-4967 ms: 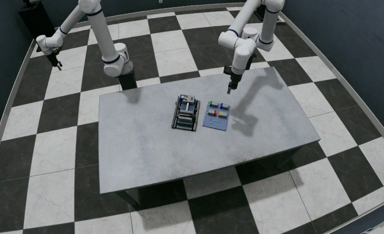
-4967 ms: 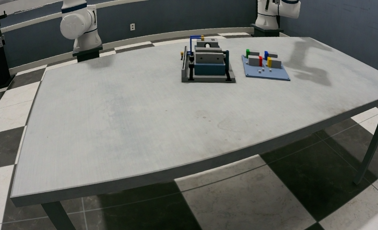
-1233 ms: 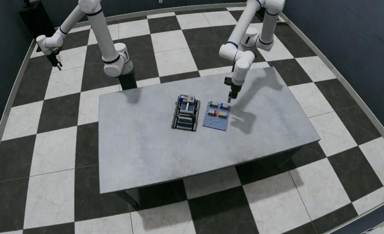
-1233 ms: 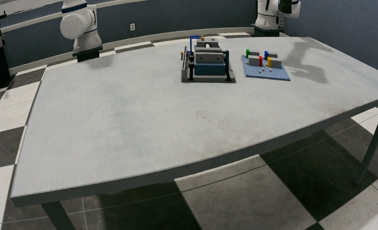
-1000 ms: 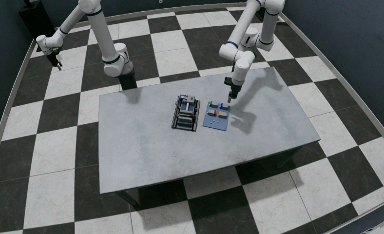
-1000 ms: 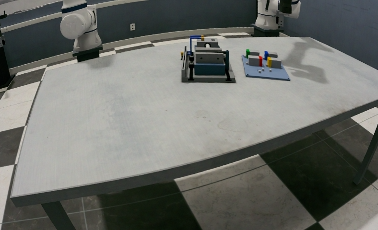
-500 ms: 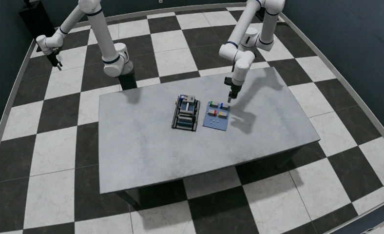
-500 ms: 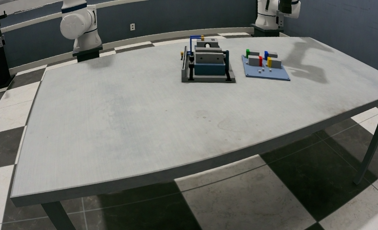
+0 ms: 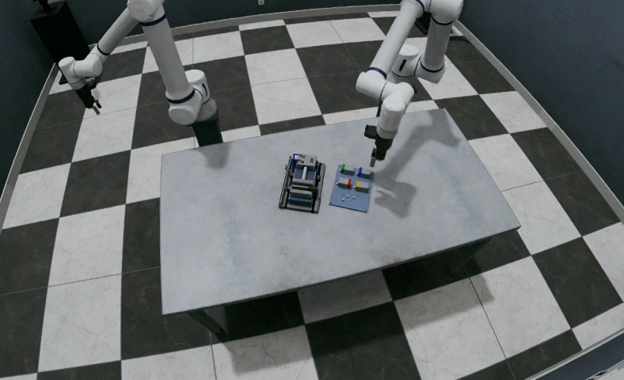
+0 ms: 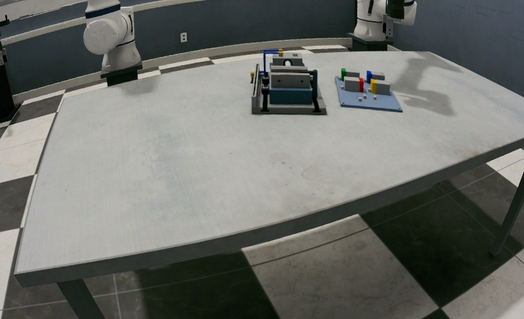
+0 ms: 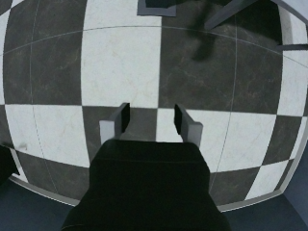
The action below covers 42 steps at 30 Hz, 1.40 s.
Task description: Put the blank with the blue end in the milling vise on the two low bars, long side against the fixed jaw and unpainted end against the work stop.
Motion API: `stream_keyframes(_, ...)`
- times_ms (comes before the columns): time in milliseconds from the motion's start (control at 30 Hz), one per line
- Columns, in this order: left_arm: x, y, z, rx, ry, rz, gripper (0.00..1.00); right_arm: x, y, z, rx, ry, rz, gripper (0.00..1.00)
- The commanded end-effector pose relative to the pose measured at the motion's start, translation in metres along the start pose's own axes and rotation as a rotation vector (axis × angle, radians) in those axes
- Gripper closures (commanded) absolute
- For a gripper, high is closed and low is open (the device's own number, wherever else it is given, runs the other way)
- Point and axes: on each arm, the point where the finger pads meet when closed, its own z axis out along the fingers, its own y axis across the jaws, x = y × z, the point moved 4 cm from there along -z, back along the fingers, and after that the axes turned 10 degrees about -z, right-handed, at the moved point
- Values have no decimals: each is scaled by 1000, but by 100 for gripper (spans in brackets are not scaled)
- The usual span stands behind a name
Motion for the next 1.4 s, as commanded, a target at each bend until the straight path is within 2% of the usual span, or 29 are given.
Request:
stream_keyframes(0, 0, 0, -1, 2, 1, 0, 0, -1, 0, -1, 1, -2, 0, 0)
stream_keyframes(633, 0, 0, -1, 2, 1, 0, 0, -1, 0, -1, 1, -2, 0, 0)
stream_keyframes(1133, -2, 0, 29, 2, 1, 0, 0, -1, 0, -1, 1, -2, 0, 0)
stream_keyframes(1367, -4, 0, 29, 2, 1, 0, 0, -1, 0, -1, 1, -2, 0, 0)
